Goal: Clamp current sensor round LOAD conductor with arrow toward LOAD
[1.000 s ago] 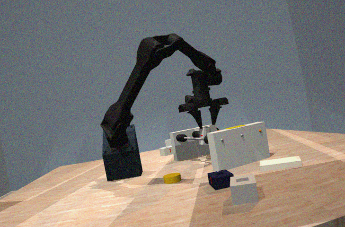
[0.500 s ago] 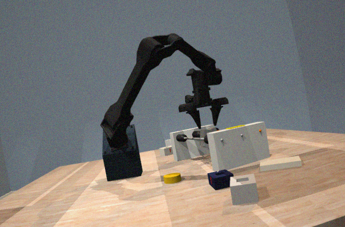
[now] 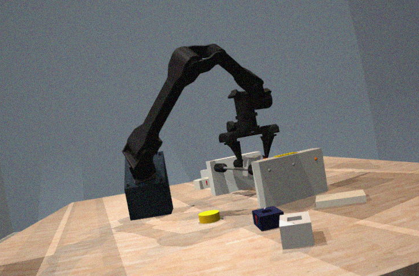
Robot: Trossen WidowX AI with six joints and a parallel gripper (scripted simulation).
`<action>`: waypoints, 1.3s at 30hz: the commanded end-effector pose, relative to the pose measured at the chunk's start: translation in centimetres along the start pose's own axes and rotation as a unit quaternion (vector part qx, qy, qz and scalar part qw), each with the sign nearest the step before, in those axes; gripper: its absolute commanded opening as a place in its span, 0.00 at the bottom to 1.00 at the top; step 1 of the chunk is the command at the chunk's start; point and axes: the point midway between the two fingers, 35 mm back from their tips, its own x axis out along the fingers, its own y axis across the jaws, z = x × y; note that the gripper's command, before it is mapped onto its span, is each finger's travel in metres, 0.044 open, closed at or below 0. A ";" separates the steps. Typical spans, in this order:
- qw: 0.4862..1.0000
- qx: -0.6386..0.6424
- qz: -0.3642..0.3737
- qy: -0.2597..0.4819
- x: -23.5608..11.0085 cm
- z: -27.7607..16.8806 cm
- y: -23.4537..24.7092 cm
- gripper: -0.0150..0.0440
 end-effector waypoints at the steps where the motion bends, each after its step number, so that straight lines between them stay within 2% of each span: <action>1: 1.000 -0.004 0.009 0.003 1.8 0.0 0.2 1.00; 25: 1.000 -0.004 0.009 0.004 4.8 -0.1 0.3 1.00; 27: 1.000 -0.002 0.008 0.002 4.4 -0.1 0.2 0.91; 39: 1.000 -0.002 0.008 0.002 4.4 -0.1 0.2 0.78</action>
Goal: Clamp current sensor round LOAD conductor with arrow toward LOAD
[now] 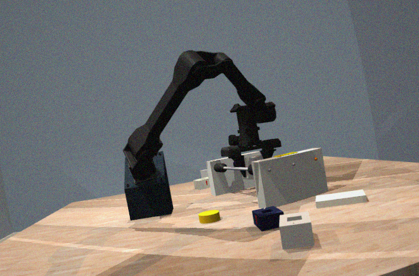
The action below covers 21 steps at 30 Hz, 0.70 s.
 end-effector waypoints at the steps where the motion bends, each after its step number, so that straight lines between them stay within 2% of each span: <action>1: 1.000 0.000 0.000 0.000 0.0 0.0 0.0 0.76; 9: 1.000 0.000 0.000 0.000 0.0 0.0 0.0 0.67; 18: 1.000 0.000 0.000 0.000 0.0 0.0 0.0 0.27; 21: 1.000 0.000 0.000 0.000 0.0 0.0 0.0 0.25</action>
